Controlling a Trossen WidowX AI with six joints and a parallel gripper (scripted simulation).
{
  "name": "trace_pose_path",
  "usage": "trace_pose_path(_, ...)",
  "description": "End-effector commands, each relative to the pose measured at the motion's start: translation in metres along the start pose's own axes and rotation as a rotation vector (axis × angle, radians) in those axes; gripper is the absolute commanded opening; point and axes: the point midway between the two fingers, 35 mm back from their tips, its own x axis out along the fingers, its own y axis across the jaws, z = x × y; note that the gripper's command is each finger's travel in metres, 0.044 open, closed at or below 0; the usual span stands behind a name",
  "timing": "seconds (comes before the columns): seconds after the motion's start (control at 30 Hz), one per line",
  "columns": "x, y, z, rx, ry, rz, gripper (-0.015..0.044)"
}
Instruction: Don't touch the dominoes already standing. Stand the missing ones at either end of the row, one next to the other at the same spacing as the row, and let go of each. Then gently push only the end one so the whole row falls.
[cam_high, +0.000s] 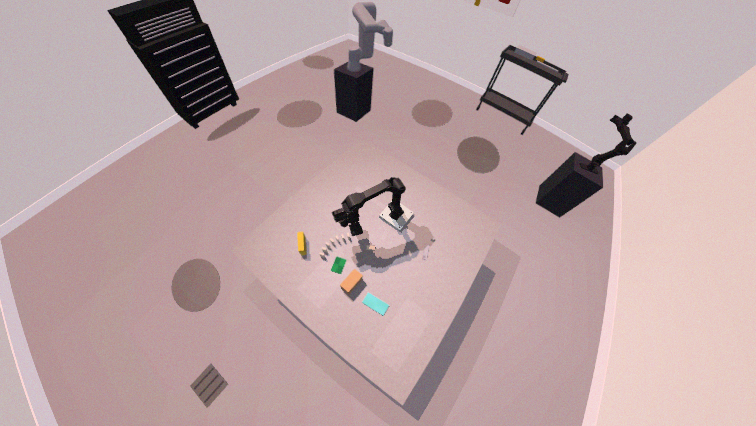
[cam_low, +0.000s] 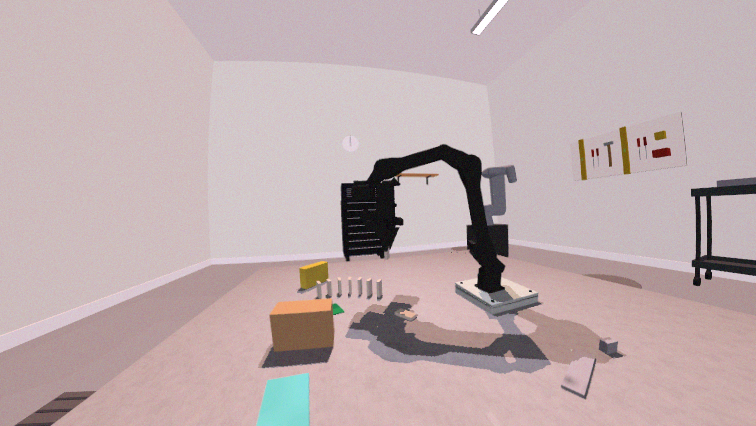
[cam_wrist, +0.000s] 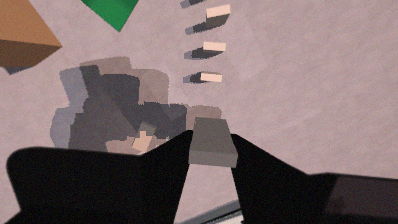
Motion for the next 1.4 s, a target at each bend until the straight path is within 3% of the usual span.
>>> trace_pose_path(0.0, 0.016, 0.001, 0.002, 0.006, 0.007, 0.000, 0.0107)
trace_pose_path(0.73, 0.116, 0.000, -0.004, 0.006, 0.007, 0.000, 0.0107)
trace_pose_path(1.13, 0.119, 0.000, -0.004, 0.006, 0.008, 0.000, 0.0107)
trace_pose_path(1.37, 0.119, 0.000, -0.004, 0.006, 0.008, 0.000, 0.0291)
